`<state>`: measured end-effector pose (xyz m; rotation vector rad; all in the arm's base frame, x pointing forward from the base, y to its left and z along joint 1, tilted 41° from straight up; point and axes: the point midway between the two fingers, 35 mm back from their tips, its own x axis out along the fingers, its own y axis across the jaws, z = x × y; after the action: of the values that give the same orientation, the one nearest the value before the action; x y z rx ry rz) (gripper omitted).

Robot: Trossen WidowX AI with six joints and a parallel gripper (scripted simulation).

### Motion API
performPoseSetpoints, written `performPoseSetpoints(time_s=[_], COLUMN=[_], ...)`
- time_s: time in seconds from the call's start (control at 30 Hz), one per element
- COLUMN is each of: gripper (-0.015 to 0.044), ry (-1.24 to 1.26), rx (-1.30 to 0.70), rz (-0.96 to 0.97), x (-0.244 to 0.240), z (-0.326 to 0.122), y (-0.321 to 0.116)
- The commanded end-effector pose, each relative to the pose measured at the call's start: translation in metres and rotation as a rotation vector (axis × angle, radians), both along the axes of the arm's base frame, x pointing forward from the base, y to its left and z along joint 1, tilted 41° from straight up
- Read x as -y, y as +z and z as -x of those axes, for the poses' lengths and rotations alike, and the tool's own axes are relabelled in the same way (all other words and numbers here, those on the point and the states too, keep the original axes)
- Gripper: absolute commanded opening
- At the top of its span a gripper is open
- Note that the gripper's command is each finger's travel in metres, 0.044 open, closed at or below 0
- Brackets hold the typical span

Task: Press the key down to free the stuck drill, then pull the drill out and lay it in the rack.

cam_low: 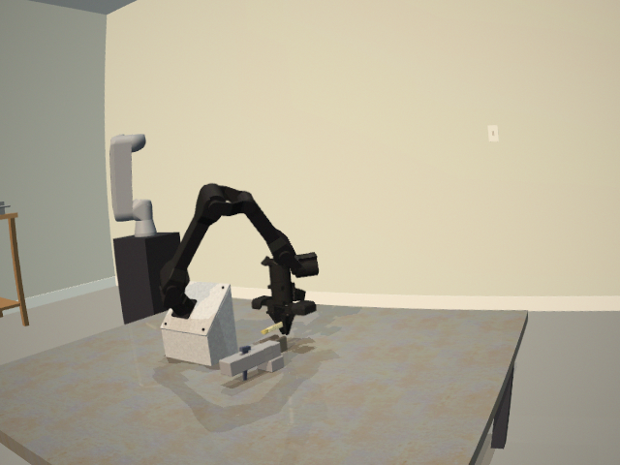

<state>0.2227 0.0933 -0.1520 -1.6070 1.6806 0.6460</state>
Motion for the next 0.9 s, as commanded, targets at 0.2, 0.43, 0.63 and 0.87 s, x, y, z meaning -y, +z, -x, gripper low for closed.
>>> performPoseSetpoints(time_s=[0.2,0.43,0.63,0.87], gripper=[0.0000,0.0000,0.0000,0.0000], ry=[0.009,0.009,0.009,0.009], rx=[-0.007,-0.007,-0.007,-0.006], rz=[0.011,0.012,0.012,0.012], x=[0.009,0.013,0.017,0.021], z=[0.003,0.002,0.001,0.001], y=[-0.006,-0.012,-0.017,-0.022])
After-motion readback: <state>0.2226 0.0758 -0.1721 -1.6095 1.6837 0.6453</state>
